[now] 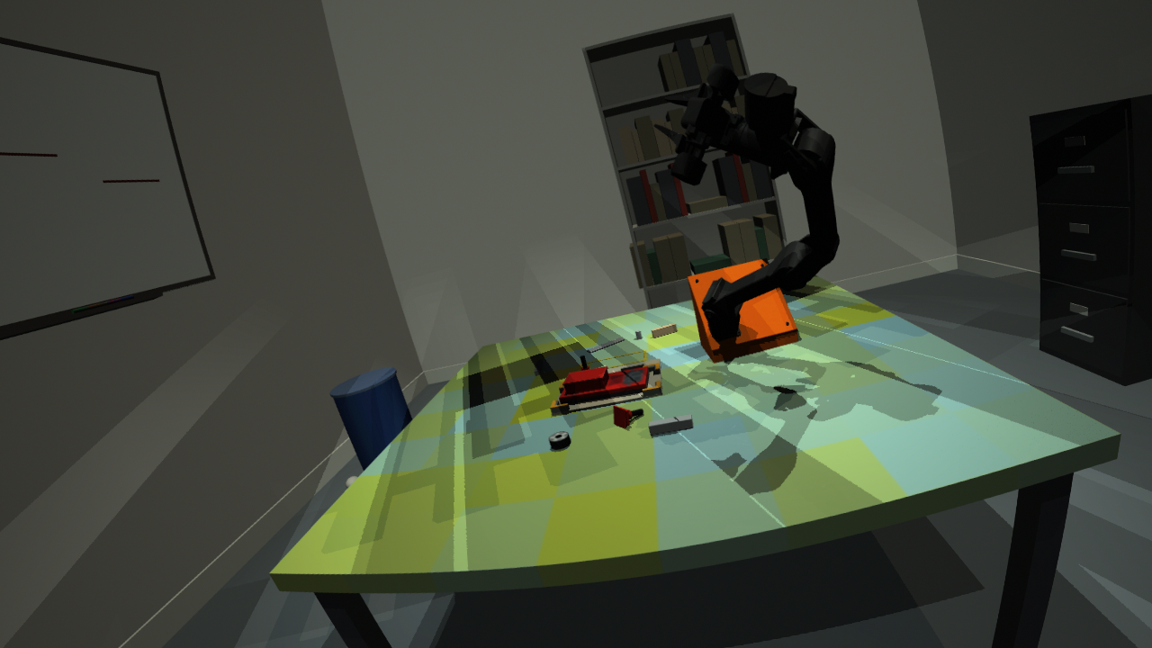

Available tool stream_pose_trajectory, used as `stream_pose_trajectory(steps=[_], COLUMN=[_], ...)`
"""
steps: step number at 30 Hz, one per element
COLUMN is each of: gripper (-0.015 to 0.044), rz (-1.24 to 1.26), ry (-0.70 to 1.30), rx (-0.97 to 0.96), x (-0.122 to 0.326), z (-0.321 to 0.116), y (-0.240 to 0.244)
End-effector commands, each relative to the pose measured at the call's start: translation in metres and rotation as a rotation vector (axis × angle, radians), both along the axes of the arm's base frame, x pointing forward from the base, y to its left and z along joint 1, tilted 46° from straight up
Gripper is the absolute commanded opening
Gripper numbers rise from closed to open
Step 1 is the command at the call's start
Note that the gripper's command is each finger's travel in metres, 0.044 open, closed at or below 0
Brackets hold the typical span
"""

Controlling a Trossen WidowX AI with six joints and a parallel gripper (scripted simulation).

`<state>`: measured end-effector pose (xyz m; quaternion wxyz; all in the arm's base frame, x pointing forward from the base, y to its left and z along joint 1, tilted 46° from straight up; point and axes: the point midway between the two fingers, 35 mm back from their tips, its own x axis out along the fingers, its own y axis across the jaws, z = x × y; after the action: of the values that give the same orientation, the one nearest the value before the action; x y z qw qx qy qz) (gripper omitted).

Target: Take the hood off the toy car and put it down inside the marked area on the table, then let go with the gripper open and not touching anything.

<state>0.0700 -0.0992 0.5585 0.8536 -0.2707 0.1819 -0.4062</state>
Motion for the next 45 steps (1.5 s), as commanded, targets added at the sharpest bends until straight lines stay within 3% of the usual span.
stream_pose_trajectory(steps=[1,9,21,29,40,45], gripper=[0.0245,0.044,0.044,0.044,0.044,0.044], rz=[0.005,0.193,0.414,0.53,0.509,0.465], ry=[0.003,0.152,0.388,0.563,0.816,0.869], rx=[0.006,0.263,0.67,1.072,1.719,1.863], x=[0.002,0.097,0.2,0.26,0.28,0.279], z=[-0.001,-0.059,-0.178,-0.287,-0.439,-0.477], y=[-0.001,-0.043,-0.05,-0.027,0.046,0.055])
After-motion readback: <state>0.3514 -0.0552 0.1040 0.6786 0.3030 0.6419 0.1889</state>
